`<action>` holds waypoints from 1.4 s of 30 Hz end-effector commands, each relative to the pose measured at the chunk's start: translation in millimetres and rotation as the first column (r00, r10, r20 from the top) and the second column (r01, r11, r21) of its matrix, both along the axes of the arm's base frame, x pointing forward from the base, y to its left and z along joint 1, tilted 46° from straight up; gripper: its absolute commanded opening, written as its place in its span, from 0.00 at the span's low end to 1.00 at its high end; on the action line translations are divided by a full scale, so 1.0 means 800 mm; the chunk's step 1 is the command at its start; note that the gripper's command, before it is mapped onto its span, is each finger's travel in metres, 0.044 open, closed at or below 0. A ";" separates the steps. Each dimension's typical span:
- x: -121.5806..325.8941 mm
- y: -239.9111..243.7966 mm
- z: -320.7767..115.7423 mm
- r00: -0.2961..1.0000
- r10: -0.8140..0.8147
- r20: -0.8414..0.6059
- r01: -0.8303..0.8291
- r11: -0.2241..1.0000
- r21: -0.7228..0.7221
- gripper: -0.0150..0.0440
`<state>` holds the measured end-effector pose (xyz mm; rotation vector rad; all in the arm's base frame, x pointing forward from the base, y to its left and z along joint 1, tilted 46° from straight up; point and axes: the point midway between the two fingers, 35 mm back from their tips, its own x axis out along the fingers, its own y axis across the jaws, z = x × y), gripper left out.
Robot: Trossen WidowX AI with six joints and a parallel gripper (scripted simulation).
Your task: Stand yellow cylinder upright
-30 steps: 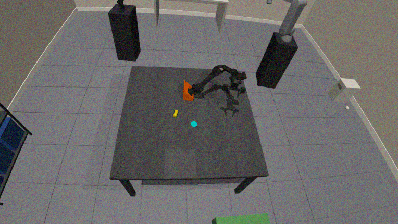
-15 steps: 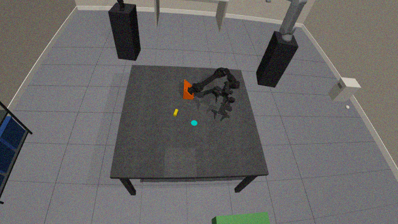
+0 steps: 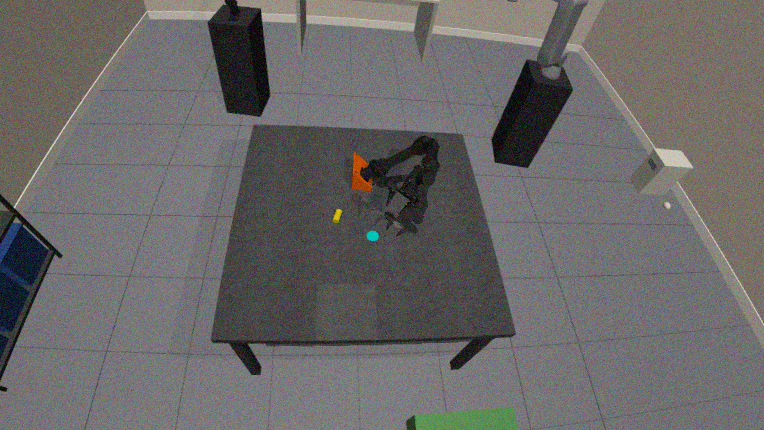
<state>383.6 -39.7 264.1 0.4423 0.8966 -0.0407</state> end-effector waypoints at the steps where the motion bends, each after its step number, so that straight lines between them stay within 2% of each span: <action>1: 0.002 -0.013 -0.036 0.996 0.039 -0.081 -0.039 0.999 -0.002 0.78; 11: -0.003 -0.046 -0.121 0.956 0.138 -0.259 -0.133 0.990 0.036 0.78; 23: -0.029 -0.076 -0.214 0.870 0.276 -0.407 -0.227 0.960 0.167 0.78; 32: -0.059 -0.091 -0.274 0.800 0.389 -0.456 -0.270 0.913 0.305 0.78; 42: -0.099 -0.099 -0.331 0.738 0.509 -0.444 -0.289 0.832 0.474 0.78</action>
